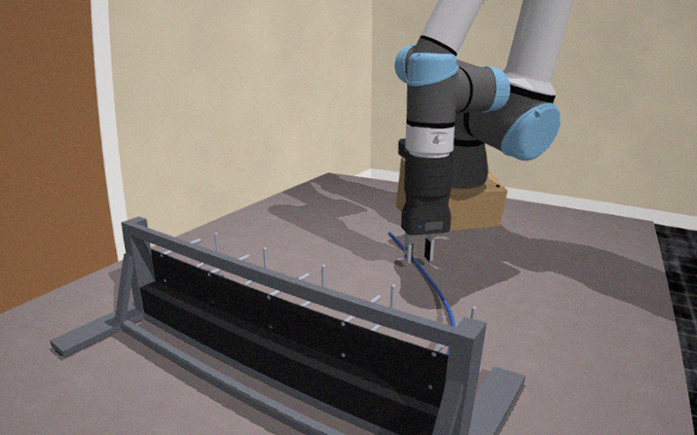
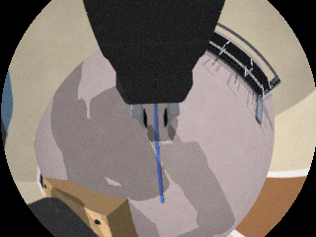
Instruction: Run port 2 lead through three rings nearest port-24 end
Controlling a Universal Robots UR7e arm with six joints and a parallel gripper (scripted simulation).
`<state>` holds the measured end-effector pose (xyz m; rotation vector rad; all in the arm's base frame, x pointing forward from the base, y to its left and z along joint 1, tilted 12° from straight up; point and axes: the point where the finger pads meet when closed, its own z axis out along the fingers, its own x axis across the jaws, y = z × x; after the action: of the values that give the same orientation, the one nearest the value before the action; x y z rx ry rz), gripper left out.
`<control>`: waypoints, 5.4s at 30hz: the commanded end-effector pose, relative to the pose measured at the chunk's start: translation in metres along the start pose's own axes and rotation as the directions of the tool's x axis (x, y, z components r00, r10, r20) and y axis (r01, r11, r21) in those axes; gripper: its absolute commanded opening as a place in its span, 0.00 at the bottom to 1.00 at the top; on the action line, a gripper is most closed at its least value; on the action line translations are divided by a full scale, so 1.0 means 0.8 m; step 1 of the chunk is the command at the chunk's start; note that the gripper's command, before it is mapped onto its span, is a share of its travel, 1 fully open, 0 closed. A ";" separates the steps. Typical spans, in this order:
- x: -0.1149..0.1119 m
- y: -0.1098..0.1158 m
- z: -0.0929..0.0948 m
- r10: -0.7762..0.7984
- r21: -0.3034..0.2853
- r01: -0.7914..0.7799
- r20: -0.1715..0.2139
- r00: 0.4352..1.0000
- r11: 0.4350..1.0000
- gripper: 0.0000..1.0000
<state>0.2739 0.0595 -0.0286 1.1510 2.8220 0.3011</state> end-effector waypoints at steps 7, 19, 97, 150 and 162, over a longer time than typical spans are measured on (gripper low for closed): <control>0.000 0.000 0.000 0.000 0.000 0.000 0.001 1.000 1.000 0.67; 0.000 0.000 0.000 0.000 0.000 0.000 0.001 1.000 1.000 0.67; 0.000 0.000 0.013 0.000 0.000 0.000 0.001 1.000 1.000 0.67; 0.000 0.000 0.013 0.000 0.000 0.000 0.001 1.000 1.000 0.00; 0.000 0.000 0.013 0.000 0.000 0.000 0.001 1.000 1.000 0.00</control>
<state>0.2755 0.0611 -0.0392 1.1510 2.8218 0.3010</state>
